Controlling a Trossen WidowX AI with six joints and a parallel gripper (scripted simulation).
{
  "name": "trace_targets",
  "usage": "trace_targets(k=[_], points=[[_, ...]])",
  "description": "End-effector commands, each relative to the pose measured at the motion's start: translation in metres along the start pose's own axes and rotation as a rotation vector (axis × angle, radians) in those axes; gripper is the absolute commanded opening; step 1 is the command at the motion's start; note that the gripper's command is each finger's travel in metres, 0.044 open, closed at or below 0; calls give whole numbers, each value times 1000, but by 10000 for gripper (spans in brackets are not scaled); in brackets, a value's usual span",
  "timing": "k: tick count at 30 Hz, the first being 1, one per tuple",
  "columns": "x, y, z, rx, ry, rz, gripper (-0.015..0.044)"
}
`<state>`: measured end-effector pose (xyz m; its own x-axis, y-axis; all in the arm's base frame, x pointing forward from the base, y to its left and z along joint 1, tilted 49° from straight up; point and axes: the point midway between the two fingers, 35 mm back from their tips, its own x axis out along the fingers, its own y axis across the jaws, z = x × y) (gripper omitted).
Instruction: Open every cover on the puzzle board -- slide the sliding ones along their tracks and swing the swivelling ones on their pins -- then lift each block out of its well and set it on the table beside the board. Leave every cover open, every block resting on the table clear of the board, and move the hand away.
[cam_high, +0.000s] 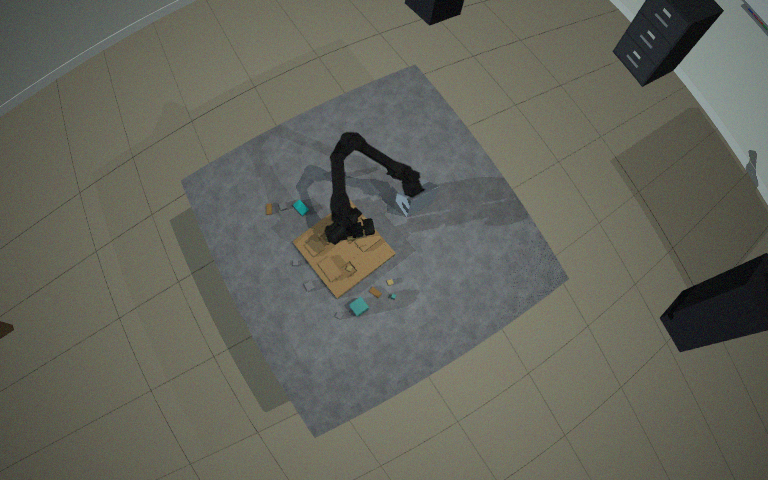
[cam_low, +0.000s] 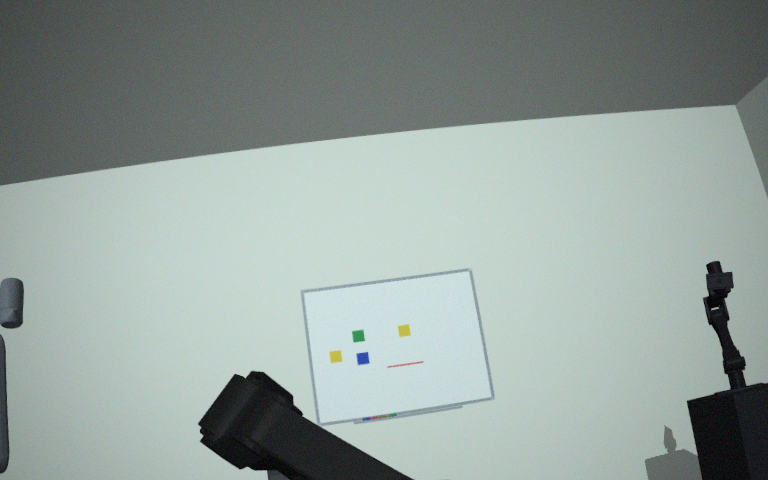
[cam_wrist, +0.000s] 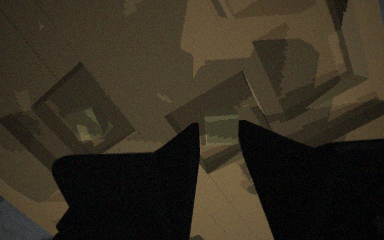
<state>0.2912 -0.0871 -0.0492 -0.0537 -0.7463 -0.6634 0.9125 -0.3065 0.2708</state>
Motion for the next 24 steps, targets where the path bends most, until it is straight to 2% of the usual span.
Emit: trace_targets(k=[1,4,24], points=[[0,0,0,0,0,0,97],[0,0,0,0,0,0,80],[-20,0,-1,-2,1,0,80]])
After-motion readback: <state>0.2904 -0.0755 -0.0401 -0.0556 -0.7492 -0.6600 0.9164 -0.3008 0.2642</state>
